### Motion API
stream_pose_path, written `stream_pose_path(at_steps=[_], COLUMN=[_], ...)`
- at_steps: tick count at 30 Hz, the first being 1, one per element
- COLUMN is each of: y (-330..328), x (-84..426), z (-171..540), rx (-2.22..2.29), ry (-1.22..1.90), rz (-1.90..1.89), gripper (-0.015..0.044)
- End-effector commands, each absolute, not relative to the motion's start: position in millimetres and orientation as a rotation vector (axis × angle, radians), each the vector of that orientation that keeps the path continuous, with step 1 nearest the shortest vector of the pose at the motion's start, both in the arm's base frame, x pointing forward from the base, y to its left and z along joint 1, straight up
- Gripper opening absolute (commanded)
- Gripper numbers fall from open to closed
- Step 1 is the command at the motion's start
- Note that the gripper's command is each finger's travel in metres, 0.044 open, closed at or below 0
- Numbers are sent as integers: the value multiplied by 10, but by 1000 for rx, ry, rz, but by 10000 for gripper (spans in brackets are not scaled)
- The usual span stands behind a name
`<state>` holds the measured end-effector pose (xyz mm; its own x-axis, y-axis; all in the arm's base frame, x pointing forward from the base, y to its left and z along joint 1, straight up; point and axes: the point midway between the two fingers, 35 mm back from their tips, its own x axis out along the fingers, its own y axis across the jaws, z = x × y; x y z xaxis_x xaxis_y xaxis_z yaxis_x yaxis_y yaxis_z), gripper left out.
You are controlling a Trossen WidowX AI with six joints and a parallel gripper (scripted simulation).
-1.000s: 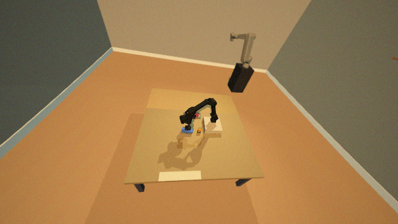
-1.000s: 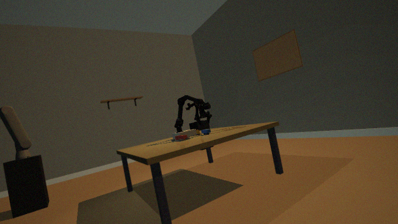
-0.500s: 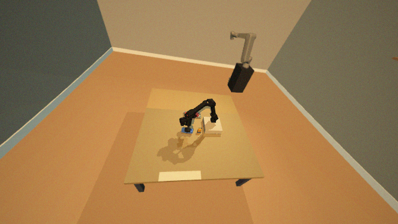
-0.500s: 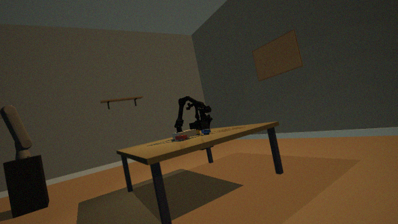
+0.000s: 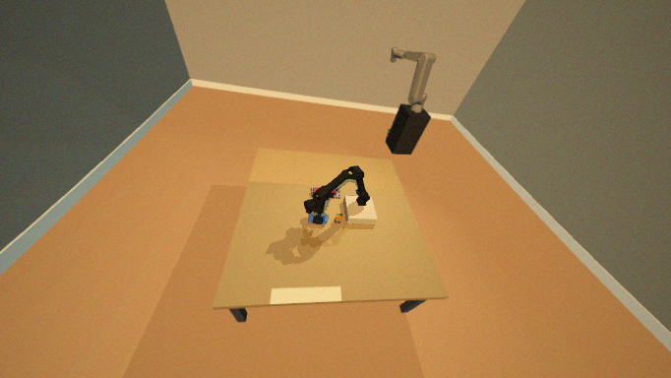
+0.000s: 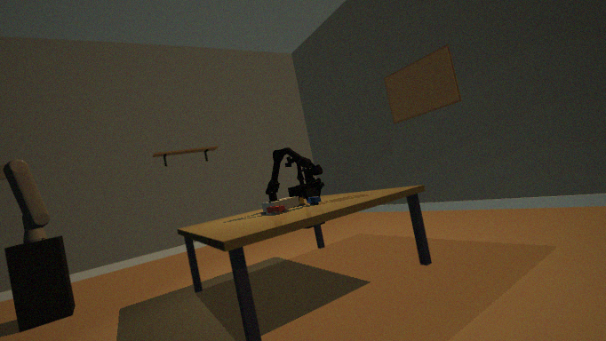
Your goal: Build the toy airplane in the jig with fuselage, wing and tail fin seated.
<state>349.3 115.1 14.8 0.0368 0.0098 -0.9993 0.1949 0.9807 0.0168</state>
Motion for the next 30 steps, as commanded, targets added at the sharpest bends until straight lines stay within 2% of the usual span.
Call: stream_pose_path(at_steps=[1, 7, 16, 23, 29, 30], y=[1150, 1149, 1149, 1149, 1144, 1142], x=[3482, 3480, 3480, 3480, 3479, 3478], z=[64, -7, -7, -7, 19, 31], rx=[165, 165, 165, 165, 157, 154], ry=[1535, 1535, 1535, 1535, 1536, 1536], rz=[-146, -146, -146, -146, -127, -119], gripper=[440, 440, 204, 157, 0, 0])
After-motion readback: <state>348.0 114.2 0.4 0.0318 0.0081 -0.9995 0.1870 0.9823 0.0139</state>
